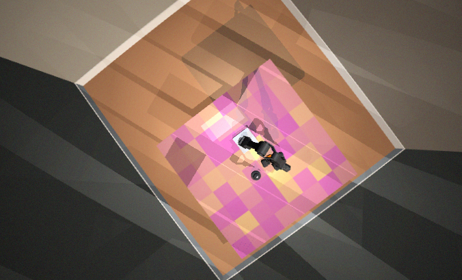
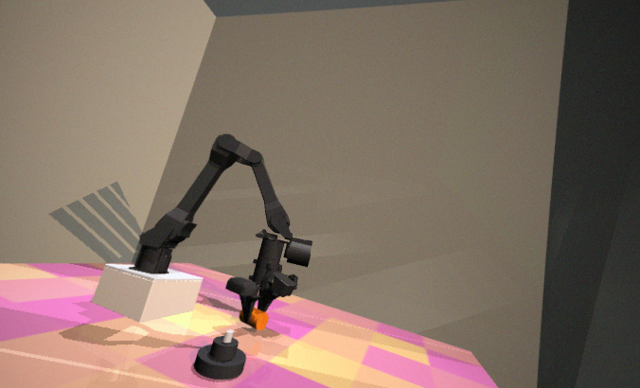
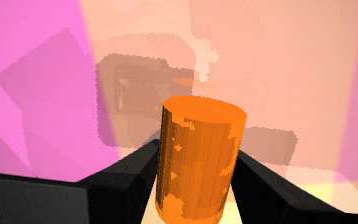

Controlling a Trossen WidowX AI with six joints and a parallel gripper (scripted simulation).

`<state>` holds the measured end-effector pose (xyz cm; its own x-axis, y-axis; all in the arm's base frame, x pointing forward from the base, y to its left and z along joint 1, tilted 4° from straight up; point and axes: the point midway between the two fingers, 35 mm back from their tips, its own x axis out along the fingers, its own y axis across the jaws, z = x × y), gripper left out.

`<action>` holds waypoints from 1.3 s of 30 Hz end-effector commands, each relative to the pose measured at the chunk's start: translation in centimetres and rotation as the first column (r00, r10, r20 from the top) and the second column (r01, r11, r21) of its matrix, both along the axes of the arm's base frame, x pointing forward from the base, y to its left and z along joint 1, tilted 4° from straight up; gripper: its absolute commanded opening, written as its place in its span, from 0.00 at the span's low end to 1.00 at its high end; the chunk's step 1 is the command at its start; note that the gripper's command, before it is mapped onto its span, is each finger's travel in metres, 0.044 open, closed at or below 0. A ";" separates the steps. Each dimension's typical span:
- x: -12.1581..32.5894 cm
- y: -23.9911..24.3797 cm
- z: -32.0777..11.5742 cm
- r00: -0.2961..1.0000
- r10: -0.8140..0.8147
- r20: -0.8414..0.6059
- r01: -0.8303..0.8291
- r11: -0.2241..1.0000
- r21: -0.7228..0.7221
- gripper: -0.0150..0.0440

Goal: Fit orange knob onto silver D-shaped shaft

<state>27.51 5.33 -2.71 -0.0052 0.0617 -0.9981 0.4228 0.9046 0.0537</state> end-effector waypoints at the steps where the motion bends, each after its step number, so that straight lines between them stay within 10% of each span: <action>1: 0.0 0.0 0.1 0.991 0.133 0.009 -0.133 0.991 -0.002 0.56; 39: 0.0 0.0 0.1 0.564 0.824 0.053 -0.824 0.565 -0.024 0.56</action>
<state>27.51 5.33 -2.71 -0.0051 0.0617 -0.9981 -0.4287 0.9016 0.0579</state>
